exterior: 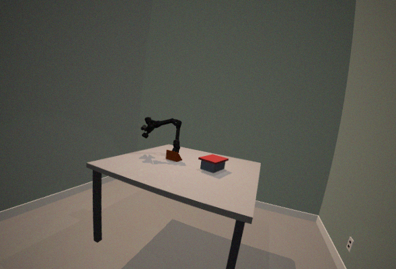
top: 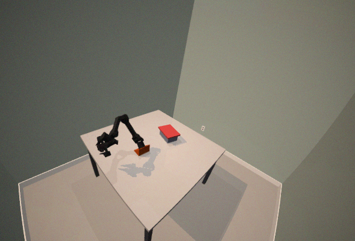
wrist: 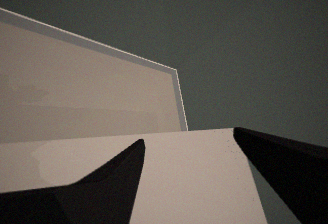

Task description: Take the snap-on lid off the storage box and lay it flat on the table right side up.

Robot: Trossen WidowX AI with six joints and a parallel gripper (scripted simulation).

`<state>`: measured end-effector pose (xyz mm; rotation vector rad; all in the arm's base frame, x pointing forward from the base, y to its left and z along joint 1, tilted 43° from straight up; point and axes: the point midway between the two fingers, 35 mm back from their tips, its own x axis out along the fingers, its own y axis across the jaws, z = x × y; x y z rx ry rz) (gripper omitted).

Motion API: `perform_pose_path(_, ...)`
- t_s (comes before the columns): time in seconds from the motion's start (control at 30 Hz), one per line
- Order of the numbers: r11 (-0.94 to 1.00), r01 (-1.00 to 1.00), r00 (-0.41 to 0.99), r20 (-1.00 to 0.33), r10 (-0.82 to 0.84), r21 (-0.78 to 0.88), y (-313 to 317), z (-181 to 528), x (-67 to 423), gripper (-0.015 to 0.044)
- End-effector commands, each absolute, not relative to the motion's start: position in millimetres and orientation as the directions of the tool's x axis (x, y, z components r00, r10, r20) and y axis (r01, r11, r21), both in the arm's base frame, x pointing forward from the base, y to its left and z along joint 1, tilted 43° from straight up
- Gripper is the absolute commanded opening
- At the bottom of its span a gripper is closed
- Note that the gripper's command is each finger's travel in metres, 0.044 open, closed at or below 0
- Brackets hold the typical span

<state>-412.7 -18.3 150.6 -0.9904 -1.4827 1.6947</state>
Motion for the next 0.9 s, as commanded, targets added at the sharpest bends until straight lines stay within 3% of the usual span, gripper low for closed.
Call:
perform_pose_path(0.0,-0.131,-0.003,-0.489,-0.113,0.865,-0.991,-19.1,151.4,-412.8,0.0374)
perform_pose_path(0.2,-0.202,-0.02,-0.556,-0.157,0.816,-0.979,-47.2,154.9,-411.8,0.0235)
perform_pose_path(0.43,-0.541,0.033,-0.789,-0.354,0.502,-0.84,-154.0,141.5,-383.3,0.0235)
perform_pose_path(0.5,-0.57,0.049,-0.803,-0.372,0.466,-0.82,-164.0,140.3,-378.6,0.0235)
perform_pose_path(0.67,-0.739,0.204,-0.848,-0.494,0.194,-0.642,-233.0,131.9,-334.7,0.0235)
perform_pose_path(0.87,-0.816,0.38,-0.804,-0.592,-0.058,-0.436,-287.7,125.3,-279.3,0.0235)
